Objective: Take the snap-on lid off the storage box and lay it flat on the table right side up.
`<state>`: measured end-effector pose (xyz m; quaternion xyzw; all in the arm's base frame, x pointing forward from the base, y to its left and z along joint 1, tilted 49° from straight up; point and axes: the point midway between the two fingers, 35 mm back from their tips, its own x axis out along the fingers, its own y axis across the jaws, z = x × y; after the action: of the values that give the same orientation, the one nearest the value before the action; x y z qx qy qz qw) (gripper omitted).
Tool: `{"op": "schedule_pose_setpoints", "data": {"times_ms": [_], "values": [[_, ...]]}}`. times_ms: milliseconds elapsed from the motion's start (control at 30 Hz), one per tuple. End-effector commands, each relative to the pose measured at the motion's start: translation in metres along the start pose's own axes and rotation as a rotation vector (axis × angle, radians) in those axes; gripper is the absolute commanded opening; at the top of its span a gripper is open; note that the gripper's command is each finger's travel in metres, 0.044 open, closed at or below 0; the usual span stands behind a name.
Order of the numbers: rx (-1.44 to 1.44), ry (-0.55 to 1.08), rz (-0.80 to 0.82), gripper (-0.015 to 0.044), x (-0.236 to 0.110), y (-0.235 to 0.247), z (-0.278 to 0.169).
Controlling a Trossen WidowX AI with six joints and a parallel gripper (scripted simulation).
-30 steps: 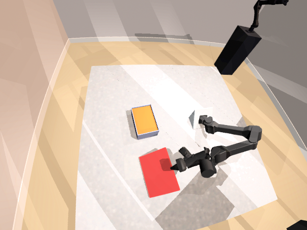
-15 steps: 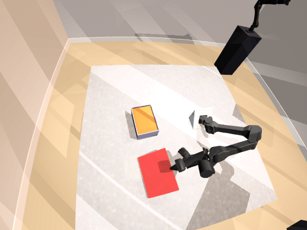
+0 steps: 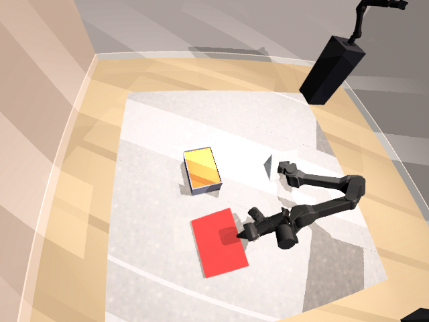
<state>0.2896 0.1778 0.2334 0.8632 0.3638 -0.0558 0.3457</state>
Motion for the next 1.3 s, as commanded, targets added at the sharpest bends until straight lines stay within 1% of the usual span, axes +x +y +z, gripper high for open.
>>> {"op": "schedule_pose_setpoints", "data": {"times_ms": [0, 300, 333, 633, 667, 700, 900, 933, 1267], "values": [[0.007, -0.010, -0.015, 0.0000, 0.004, -0.008, 0.004], [0.008, -0.010, -0.015, 0.0000, 0.009, -0.013, 0.004], [0.003, -0.002, -0.005, 0.0026, 0.005, -0.007, 0.000], [0.007, -0.010, -0.015, 0.0262, 0.005, -0.006, -0.001], [0.007, -0.010, -0.015, 0.0275, 0.005, -0.006, -0.001], [0.007, -0.010, -0.015, 0.0275, 0.005, -0.006, -0.001], [0.008, -0.010, -0.016, 0.0433, -0.003, -0.014, 0.001], [0.008, -0.010, -0.016, 0.0440, -0.005, -0.015, 0.001], [0.008, -0.010, -0.016, 0.0440, -0.020, -0.028, 0.001]]}}
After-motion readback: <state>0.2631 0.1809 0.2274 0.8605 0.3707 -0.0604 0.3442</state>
